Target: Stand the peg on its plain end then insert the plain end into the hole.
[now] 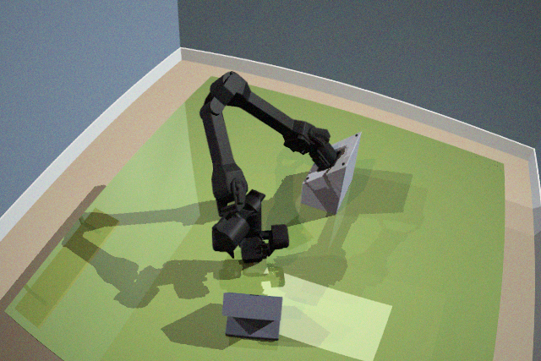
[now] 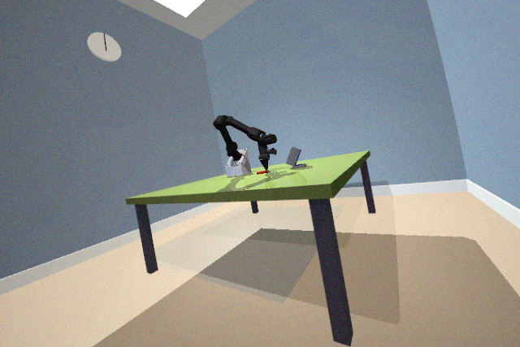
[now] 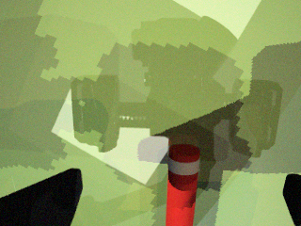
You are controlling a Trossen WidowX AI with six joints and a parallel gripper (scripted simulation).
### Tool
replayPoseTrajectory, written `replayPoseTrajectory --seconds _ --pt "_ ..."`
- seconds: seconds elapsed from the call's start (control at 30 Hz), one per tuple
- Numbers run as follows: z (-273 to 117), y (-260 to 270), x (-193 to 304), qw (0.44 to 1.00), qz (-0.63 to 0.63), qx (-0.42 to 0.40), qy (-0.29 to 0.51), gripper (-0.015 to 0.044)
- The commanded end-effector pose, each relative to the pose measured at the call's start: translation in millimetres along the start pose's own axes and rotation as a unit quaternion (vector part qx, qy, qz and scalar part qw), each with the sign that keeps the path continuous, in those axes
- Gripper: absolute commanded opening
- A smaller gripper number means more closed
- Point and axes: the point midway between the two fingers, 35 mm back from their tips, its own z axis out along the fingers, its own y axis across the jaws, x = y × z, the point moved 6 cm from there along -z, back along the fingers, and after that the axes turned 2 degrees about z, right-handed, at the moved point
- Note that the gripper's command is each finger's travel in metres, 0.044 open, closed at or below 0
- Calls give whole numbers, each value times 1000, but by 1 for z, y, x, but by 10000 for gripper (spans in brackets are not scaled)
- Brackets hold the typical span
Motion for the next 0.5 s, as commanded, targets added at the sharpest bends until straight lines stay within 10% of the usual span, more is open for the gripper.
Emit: replayPoseTrajectory --seconds 0.0,0.2,0.47 --pt "7 1 1 1000 -3 3 1 440" --pt "14 1 2 1000 -4 4 1 440" --pt "14 1 2 1000 -4 4 1 230"
